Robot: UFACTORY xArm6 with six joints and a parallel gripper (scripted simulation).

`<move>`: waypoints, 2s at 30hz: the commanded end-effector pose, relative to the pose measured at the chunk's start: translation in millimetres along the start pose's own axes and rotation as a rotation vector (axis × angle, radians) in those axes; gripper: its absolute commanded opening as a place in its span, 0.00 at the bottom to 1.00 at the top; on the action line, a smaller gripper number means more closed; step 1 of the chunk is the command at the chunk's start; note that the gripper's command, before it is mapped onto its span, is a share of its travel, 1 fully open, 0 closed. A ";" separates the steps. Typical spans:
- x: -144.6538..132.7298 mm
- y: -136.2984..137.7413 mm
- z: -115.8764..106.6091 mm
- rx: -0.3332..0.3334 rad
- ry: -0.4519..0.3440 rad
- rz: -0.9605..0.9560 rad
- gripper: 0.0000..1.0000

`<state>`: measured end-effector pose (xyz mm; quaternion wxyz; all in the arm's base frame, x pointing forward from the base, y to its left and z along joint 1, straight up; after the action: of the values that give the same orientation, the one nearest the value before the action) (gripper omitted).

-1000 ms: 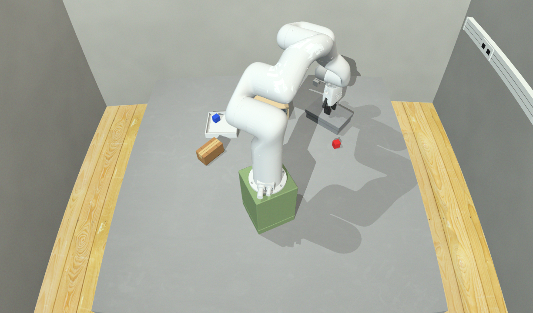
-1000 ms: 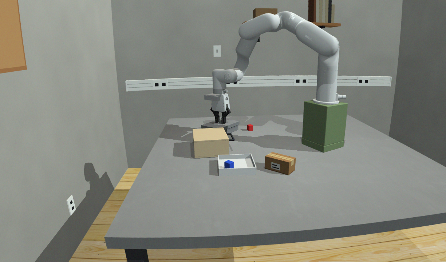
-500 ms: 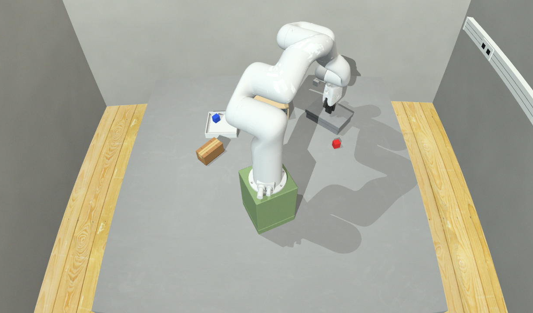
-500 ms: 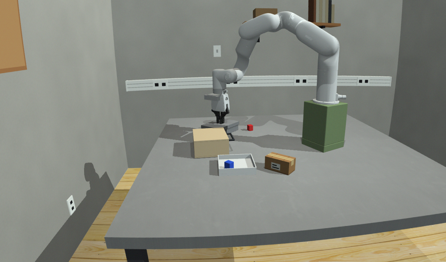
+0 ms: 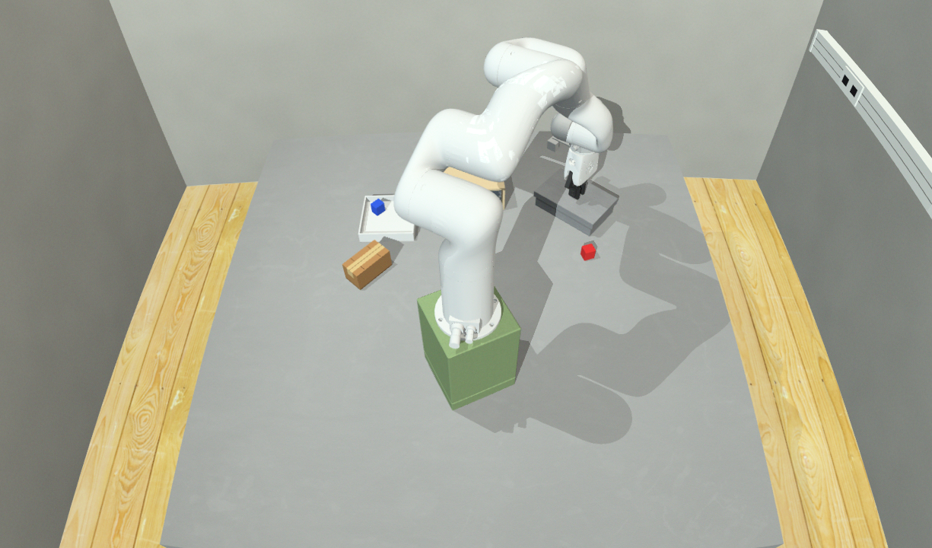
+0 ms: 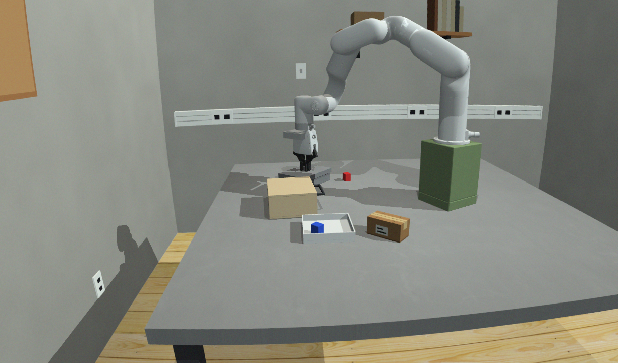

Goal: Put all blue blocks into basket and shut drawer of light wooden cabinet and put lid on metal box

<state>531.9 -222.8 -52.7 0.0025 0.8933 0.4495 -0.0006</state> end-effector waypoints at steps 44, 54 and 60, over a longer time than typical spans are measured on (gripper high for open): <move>0.2 0.9 -35.1 -0.003 0.001 0.000 0.00; 0.2 0.8 -69.6 -0.003 0.001 0.000 0.00; 0.2 0.7 -83.1 -0.003 0.001 0.000 0.00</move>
<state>531.0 -222.1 16.4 0.0011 0.8933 0.4495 -0.0017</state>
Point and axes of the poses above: the point where the finger pads meet when closed, its own z axis out along the fingers, its own y axis across the jaws, x = y × z, the point moved 9 cm from there along -z, back along the fingers, and after that the axes turned 3 degrees about z, right-handed, at the moved point
